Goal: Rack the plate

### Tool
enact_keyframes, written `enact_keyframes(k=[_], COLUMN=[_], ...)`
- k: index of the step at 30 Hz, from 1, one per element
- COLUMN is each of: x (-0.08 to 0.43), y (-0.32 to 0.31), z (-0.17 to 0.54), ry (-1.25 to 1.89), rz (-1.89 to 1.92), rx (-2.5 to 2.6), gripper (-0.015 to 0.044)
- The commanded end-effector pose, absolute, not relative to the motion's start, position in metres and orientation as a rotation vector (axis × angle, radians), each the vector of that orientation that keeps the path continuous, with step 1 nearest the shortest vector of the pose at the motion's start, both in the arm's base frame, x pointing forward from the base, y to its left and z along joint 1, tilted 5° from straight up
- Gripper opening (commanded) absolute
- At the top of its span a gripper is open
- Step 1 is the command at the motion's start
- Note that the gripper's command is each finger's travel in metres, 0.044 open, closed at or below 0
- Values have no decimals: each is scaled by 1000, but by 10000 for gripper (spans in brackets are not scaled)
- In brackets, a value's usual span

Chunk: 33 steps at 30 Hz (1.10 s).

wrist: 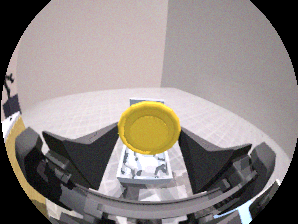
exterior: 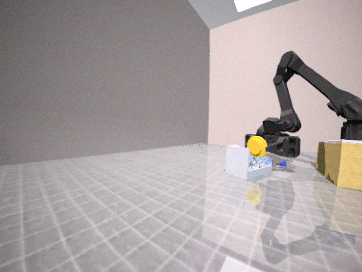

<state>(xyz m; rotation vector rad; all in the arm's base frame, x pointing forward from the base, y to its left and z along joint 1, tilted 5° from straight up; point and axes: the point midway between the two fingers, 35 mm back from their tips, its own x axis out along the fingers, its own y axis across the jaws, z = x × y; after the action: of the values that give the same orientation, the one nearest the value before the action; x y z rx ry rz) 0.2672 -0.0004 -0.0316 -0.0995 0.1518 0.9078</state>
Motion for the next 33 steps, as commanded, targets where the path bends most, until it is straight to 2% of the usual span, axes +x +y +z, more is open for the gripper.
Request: enact_keyframes(k=[1, 7, 20, 33], x=[266, 265, 264, 264], y=[2, 0, 2, 1], z=[-35, -57, -53, -53], ry=[157, 152, 162, 159], rz=[908, 908, 909, 909], rx=[-94, -99, -85, -89], gripper=[0, 0, 0, 341])
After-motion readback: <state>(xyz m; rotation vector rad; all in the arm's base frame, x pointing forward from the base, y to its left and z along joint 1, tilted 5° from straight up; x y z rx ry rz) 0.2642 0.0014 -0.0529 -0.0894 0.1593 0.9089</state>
